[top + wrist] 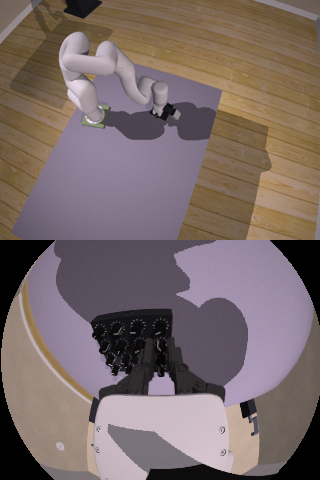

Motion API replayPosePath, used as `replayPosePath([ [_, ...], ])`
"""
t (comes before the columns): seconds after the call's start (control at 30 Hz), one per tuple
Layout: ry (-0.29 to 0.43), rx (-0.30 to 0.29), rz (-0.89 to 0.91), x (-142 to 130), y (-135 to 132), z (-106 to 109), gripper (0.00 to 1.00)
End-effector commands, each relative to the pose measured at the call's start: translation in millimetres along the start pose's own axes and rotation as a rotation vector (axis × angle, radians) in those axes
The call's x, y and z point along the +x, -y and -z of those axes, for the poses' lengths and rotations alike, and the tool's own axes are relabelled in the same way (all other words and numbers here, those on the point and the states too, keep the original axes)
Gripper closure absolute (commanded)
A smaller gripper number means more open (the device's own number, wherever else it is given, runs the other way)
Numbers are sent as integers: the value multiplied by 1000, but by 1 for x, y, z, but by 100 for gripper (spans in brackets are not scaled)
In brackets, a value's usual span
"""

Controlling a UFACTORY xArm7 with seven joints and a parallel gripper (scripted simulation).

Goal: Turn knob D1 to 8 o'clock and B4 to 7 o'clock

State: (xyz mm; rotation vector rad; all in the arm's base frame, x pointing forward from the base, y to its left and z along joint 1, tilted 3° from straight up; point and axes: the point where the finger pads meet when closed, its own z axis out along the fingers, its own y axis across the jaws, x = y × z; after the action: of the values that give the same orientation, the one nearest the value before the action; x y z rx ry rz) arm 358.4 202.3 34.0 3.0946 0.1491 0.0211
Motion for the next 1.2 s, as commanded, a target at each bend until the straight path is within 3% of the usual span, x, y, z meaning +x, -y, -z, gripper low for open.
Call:
replayPosePath([
  [0.0,-3,2,0,1,1,1,81],
  [0.57,-3,2,0,1,1,2,81],
  [1.17,-3,2,0,1,1,36,81],
])
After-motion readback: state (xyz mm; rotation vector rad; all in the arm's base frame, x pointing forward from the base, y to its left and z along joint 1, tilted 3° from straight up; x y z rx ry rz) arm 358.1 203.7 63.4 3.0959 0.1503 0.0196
